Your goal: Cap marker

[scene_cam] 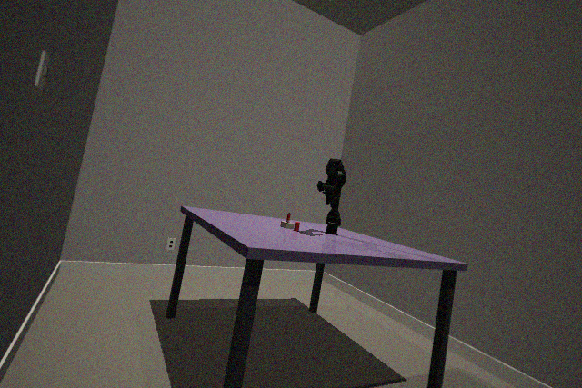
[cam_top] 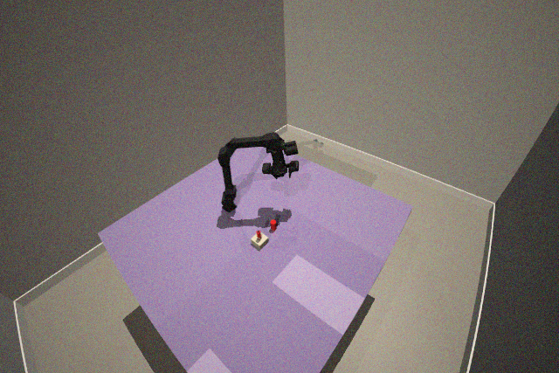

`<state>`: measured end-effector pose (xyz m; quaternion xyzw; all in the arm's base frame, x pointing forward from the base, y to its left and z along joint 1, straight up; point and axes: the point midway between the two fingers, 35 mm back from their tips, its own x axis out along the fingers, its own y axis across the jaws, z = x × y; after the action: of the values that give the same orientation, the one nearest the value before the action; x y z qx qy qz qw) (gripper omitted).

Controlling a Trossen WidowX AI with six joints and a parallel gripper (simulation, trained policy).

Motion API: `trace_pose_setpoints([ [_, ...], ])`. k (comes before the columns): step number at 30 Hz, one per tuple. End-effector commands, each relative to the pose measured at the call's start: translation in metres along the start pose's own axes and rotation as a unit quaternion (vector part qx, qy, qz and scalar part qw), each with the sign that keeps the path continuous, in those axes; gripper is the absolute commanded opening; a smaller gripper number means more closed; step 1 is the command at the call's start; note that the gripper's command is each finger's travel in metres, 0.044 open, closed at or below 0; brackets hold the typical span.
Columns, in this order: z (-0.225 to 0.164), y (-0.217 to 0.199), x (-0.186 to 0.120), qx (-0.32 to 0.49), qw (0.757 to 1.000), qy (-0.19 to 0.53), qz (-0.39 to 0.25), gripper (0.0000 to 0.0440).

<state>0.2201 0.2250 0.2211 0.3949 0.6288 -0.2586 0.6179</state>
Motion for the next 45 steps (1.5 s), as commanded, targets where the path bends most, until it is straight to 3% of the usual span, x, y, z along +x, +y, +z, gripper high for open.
trace_pose_setpoints([
  [1, 0.01, 0.002, 0.001, 0.007, 1.0, -0.003, -0.006, 0.0332],
  [45, 0.143, 0.003, 0.026, 0.122, 0.989, -0.045, -0.078, 0.0326],
])
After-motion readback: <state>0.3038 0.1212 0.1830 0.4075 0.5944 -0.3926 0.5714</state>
